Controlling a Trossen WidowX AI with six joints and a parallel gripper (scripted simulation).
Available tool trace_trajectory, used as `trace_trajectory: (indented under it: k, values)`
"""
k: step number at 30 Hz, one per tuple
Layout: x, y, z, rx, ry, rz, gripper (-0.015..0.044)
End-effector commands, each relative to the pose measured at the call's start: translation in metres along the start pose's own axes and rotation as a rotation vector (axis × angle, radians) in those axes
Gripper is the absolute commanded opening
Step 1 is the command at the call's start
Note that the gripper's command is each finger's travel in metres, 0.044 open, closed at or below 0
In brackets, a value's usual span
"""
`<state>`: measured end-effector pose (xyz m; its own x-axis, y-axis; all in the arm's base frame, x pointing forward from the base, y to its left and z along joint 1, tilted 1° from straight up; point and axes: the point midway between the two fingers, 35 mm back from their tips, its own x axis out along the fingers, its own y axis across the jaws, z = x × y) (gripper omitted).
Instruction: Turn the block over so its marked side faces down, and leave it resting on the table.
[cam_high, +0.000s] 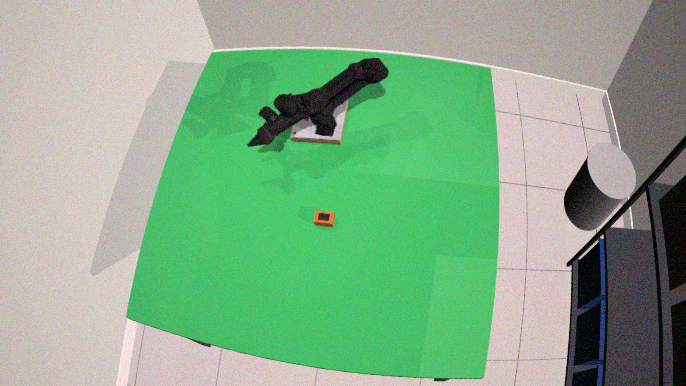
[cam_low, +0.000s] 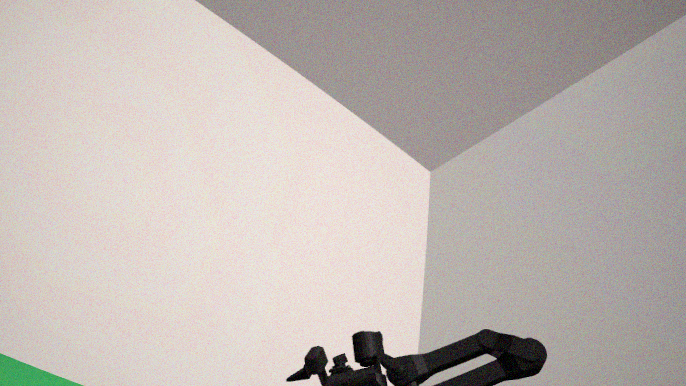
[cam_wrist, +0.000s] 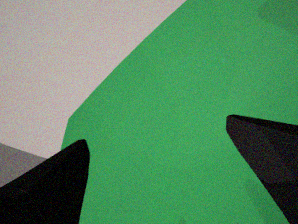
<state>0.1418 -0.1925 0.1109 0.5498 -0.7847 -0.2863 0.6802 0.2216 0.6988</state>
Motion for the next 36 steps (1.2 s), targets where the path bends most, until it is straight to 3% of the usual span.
trace_trajectory:
  k: [1, 15, 27, 31, 36]
  values:
    - [0.0, 0.002, -0.001, -0.006, 0.009, -0.001, 0.0426]
    - [-0.003, 0.121, -0.096, -0.595, 0.715, 0.04, 0.044]
    - [-0.073, 0.184, -0.215, -1.286, 1.246, 0.154, 0.044]
    - [-0.104, 0.189, -0.247, -1.515, 1.384, 0.186, 0.044]
    - [-0.111, 0.19, -0.254, -1.566, 1.412, 0.193, 0.044]
